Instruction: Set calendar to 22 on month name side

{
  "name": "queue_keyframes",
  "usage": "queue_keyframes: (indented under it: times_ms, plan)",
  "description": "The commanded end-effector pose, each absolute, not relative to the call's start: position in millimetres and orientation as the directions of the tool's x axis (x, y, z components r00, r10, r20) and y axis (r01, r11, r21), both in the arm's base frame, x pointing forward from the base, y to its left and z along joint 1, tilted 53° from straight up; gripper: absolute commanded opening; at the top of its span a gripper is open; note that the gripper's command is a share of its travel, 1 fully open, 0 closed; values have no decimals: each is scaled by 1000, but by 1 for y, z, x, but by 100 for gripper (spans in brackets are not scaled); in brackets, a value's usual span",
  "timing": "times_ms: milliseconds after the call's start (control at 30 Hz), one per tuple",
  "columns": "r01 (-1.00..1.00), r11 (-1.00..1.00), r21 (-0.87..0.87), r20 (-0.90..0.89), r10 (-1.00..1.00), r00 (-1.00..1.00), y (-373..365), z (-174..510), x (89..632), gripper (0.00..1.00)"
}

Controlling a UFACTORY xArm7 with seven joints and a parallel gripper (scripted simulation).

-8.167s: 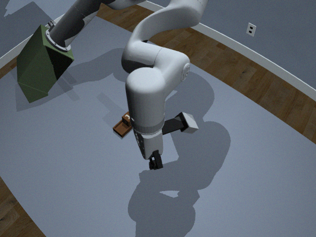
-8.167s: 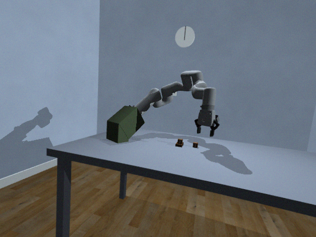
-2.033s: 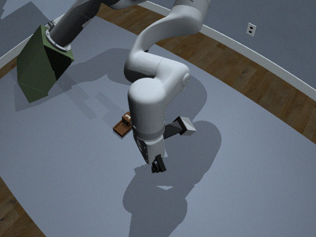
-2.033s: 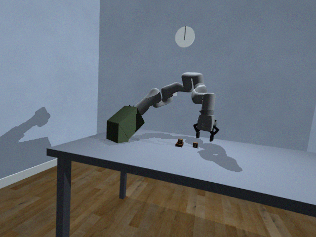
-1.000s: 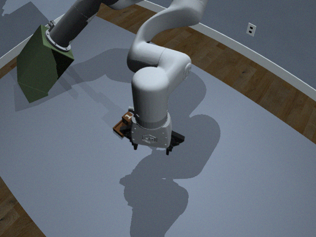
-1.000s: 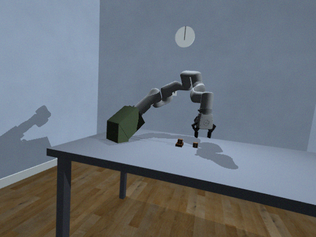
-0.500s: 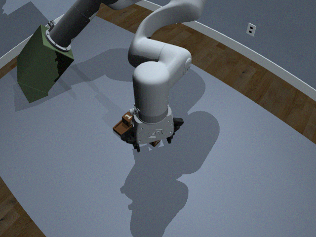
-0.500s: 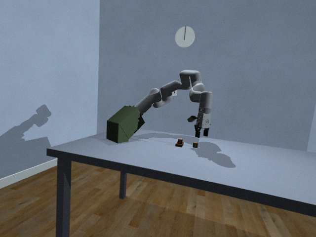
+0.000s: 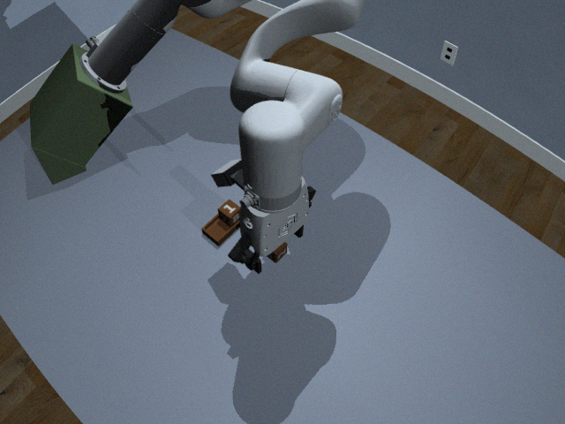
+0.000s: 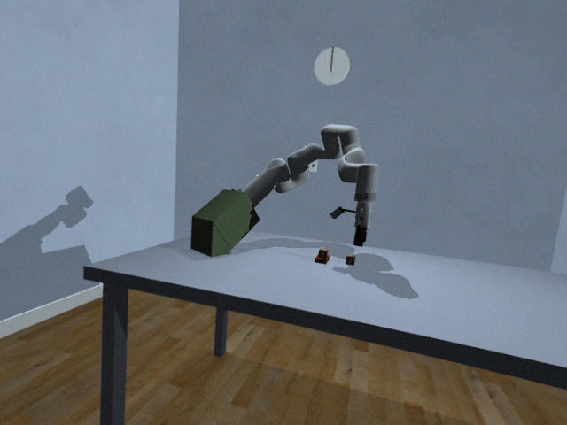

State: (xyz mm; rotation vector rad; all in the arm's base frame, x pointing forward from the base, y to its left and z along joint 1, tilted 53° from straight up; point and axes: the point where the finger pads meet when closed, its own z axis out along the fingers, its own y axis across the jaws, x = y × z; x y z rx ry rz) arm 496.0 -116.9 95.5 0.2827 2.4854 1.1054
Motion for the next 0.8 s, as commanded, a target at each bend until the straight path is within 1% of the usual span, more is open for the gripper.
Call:
queue_keyframes:
  times_ms: [0,200,233,367,467,533,667,767]
  plan:
    - [-135,716,685,-411,227,-883,-117,99,493,100]
    - [-284,744,604,-522,101,-847,-114,101,490,100]
    - [-338,749,569,-560,53,-827,-113,102,489,100]
    - [-449,749,487,-633,-51,-772,-110,103,486,100]
    - [-473,747,467,-648,-75,-758,-110,104,485,100]
    - [-565,732,381,-702,-169,-692,-107,105,483,100]
    - [-625,714,317,-733,-234,-639,-106,106,481,100]
    - [-703,677,219,-768,-325,-552,-104,108,479,100]
